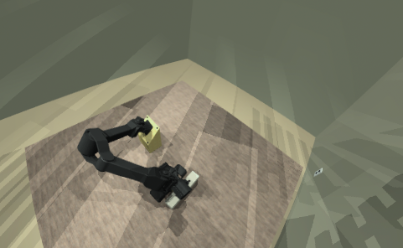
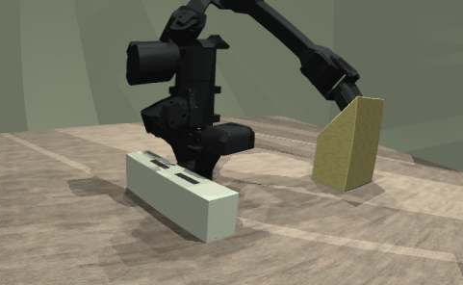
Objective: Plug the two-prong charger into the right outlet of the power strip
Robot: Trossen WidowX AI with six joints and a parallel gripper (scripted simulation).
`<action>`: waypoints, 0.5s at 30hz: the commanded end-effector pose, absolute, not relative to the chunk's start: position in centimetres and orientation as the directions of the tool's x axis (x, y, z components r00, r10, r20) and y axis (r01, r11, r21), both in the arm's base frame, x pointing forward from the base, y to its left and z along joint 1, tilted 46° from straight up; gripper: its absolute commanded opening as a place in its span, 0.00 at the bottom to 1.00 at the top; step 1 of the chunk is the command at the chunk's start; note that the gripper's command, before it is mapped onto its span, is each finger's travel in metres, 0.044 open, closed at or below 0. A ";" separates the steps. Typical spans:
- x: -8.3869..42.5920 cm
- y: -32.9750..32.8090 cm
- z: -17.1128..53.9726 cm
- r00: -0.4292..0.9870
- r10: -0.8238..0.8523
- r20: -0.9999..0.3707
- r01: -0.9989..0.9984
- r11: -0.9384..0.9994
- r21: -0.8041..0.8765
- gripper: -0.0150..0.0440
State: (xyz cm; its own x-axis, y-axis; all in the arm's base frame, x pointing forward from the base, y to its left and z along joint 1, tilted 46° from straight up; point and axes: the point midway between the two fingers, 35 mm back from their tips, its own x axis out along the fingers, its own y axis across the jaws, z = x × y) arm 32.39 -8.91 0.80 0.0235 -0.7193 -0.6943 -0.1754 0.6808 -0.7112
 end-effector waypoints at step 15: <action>32.7 -8.9 0.9 0.024 -0.721 -0.692 -0.170 0.679 -0.714 0.25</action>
